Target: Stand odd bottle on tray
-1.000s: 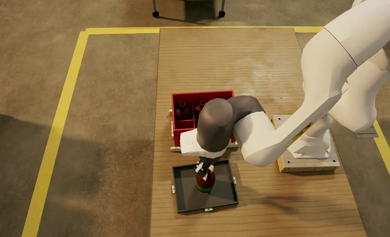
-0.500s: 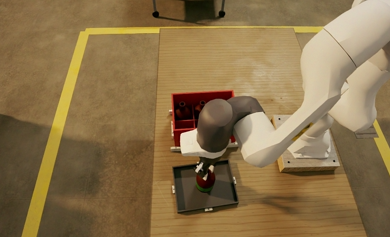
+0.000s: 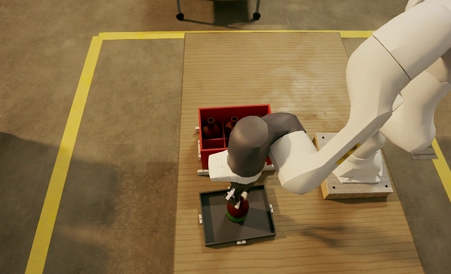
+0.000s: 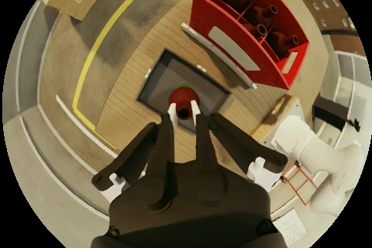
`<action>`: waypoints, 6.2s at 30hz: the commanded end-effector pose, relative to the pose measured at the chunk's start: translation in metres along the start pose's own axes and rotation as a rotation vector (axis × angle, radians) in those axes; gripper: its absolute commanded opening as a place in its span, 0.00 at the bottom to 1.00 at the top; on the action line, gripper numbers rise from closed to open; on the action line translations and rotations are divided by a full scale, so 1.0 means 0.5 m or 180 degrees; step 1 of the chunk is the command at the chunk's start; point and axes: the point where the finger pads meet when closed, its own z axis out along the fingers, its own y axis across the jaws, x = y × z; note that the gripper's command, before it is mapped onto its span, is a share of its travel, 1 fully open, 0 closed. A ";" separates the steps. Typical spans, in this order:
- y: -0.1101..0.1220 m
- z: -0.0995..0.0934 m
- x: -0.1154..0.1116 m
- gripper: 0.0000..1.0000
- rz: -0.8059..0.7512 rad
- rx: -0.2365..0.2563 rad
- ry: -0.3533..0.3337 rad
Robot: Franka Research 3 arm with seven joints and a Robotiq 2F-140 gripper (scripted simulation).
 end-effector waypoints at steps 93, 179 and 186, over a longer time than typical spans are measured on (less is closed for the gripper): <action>-0.004 0.022 0.004 1.00 -0.0008 0.0021 0.0006; -0.003 -0.068 0.003 1.00 -0.0008 0.0021 0.0006; -0.003 -0.095 0.003 1.00 -0.0008 0.0021 0.0006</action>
